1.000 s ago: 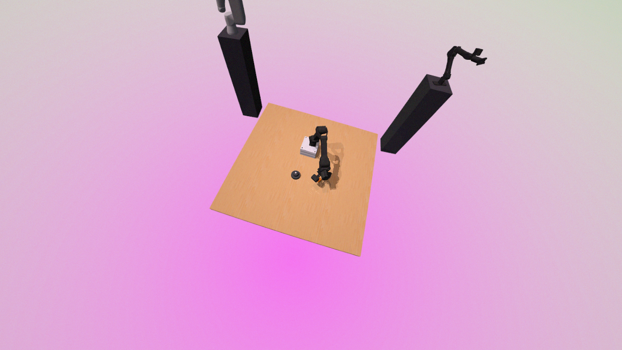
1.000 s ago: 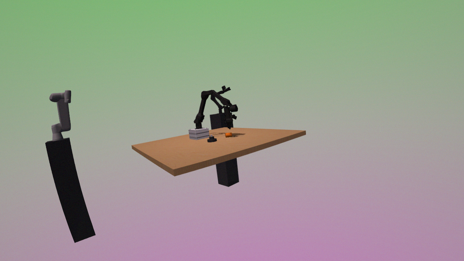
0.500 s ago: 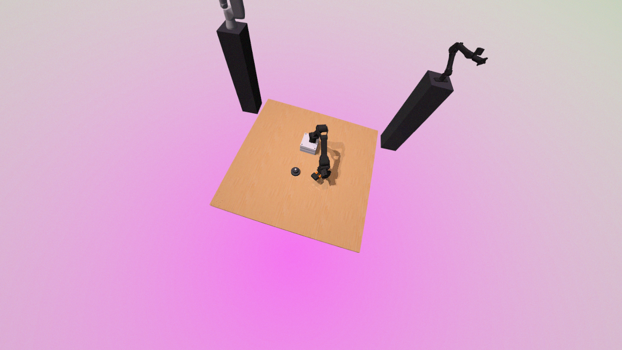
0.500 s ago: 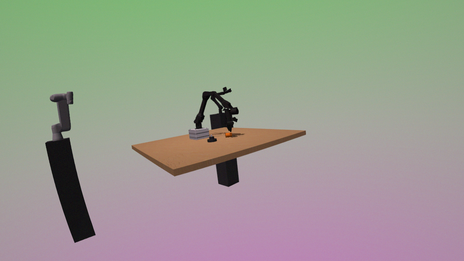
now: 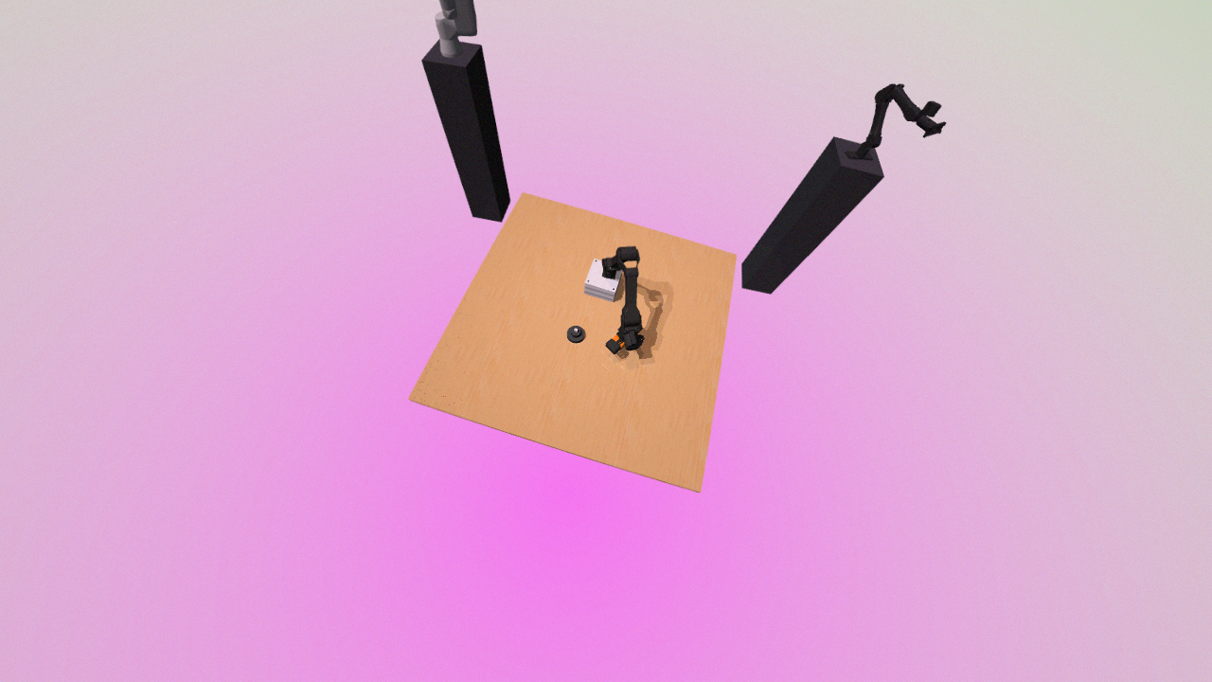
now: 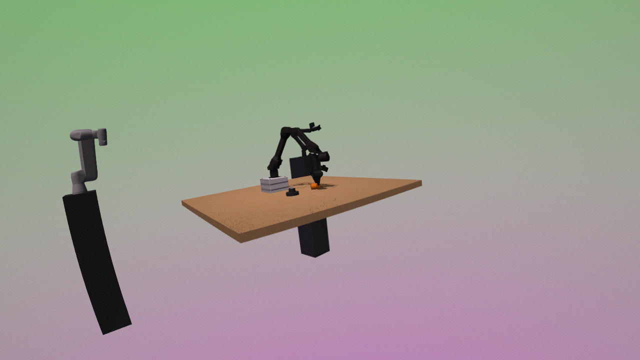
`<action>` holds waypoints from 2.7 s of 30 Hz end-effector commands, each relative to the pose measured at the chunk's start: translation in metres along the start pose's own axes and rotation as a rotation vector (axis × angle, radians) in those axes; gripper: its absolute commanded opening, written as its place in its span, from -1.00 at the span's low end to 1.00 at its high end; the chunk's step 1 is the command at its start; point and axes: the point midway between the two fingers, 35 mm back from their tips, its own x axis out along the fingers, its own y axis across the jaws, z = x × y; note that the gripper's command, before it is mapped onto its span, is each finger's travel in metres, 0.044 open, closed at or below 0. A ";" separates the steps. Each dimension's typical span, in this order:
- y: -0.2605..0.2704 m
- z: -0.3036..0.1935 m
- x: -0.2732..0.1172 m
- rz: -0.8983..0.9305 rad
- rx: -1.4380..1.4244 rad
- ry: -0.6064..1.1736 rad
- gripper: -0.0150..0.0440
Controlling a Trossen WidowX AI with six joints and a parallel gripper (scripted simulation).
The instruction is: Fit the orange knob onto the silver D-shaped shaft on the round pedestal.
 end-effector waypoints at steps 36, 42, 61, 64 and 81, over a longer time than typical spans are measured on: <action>0.001 -0.002 0.018 0.003 0.004 0.006 0.11; 0.001 -0.004 0.017 0.004 0.002 -0.024 0.11; 0.001 -0.022 0.006 0.001 0.001 -0.344 0.11; 0.001 -0.024 0.005 0.000 0.001 -0.391 0.11; 0.001 -0.042 0.002 -0.002 0.001 -0.648 0.11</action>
